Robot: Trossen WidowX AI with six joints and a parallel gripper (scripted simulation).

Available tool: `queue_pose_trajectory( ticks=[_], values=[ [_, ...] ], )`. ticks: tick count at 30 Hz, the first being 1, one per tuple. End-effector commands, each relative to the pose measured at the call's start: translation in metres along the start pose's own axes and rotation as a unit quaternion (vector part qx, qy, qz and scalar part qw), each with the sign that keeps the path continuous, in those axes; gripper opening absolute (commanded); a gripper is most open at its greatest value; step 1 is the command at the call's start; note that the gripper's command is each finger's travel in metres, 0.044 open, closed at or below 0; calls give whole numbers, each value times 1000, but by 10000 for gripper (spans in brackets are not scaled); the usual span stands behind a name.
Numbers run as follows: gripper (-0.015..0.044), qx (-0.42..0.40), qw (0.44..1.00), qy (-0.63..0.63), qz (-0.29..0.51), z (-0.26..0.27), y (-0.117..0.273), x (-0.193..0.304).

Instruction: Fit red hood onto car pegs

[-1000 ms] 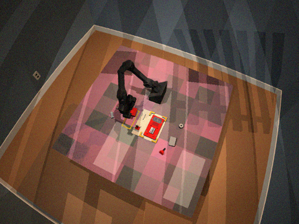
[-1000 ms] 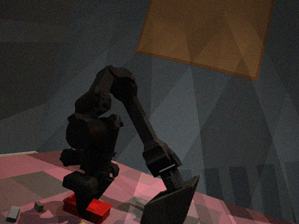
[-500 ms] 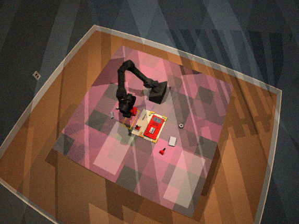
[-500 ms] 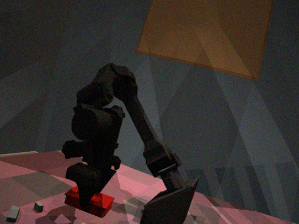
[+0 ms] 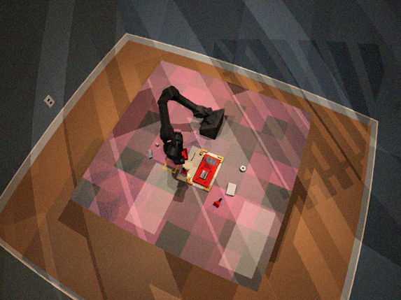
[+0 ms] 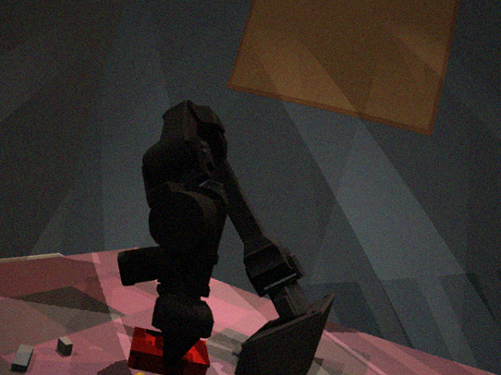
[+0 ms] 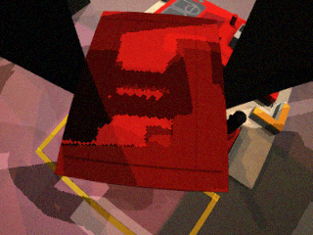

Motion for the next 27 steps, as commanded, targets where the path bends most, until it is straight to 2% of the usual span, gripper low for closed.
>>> queue_pose_trajectory(
  ticks=[1,27],
  values=[
    [0,-3,999,38,3,10,1,9],
    [0,-4,944,331,3,75,3,92]
  ],
)
Point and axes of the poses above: the point midway between the two fingers, 35 mm back from their tips, its own y axis back along the fingers, its own z axis across the jaws, x = y × z, the point moved 9 cm from there along y, back along the fingers, and after that the axes turned 7 degrees about -y, right-handed, at the moved point
